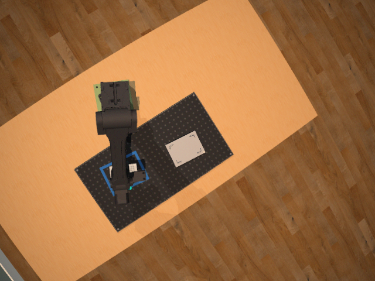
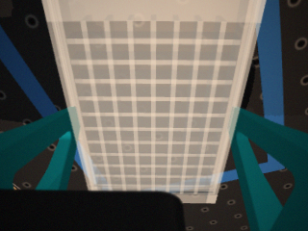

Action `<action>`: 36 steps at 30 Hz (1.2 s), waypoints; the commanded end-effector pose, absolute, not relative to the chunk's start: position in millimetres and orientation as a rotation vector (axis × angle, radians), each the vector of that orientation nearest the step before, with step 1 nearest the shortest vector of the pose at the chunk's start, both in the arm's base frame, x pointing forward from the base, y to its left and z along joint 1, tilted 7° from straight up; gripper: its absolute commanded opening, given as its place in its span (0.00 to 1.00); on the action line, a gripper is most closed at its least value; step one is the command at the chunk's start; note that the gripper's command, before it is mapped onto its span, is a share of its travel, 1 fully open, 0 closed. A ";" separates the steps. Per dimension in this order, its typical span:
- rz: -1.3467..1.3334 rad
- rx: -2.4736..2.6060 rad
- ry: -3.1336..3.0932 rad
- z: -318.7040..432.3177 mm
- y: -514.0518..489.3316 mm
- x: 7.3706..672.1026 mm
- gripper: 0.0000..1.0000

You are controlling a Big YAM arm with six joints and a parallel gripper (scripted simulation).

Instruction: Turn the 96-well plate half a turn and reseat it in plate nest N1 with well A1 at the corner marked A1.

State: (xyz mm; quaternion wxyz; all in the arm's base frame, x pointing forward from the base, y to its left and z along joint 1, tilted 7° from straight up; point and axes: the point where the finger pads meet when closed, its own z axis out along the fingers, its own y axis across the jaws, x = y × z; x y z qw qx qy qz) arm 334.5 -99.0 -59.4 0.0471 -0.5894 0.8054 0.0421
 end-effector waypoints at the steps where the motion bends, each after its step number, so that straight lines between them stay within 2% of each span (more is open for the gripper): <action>1: 0.115 -1.793 2.449 -63.0 -97.0 340.6 0.00; 36: 0.090 -1.788 2.441 -72.0 -100.6 347.9 0.00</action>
